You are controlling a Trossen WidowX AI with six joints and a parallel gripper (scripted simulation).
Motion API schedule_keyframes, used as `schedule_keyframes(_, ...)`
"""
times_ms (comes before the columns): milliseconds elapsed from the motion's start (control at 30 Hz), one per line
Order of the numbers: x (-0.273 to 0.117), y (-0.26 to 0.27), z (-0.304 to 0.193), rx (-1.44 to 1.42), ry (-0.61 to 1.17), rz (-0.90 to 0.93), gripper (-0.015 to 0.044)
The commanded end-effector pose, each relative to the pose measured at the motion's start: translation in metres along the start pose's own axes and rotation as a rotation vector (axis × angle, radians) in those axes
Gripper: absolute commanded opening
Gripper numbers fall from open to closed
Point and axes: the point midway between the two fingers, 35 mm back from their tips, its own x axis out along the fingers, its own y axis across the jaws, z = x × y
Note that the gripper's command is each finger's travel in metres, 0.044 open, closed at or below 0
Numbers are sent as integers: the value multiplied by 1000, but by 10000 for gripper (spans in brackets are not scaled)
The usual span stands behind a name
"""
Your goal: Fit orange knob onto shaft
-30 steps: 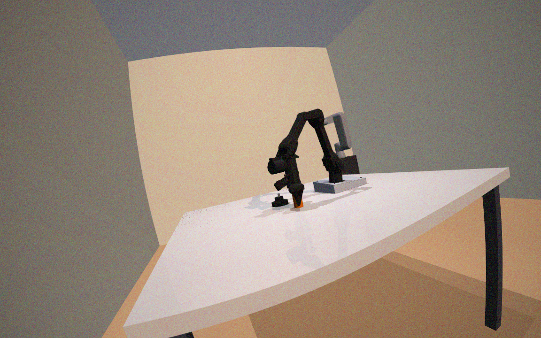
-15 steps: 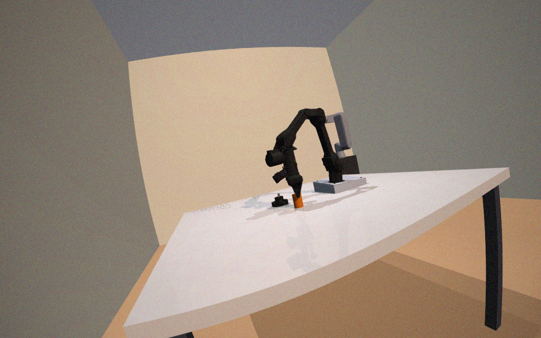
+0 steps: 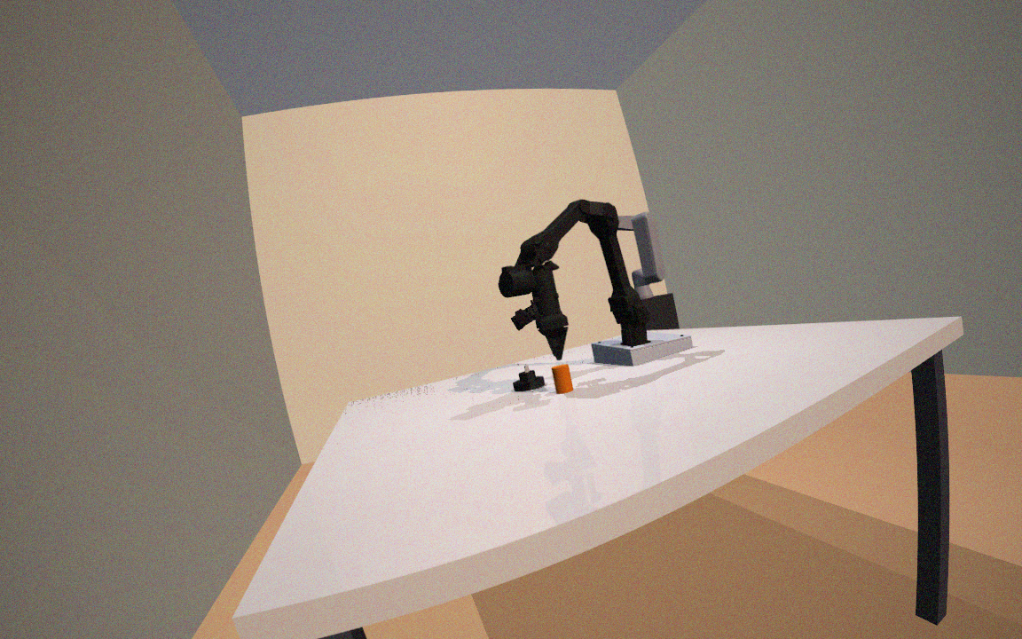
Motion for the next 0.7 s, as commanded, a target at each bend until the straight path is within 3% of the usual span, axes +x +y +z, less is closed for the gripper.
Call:
schedule_keyframes(0,7,-2,-1,-2,7,-8,440)
schedule_keyframes(667,39,-1,0,-2,7,-8,440)
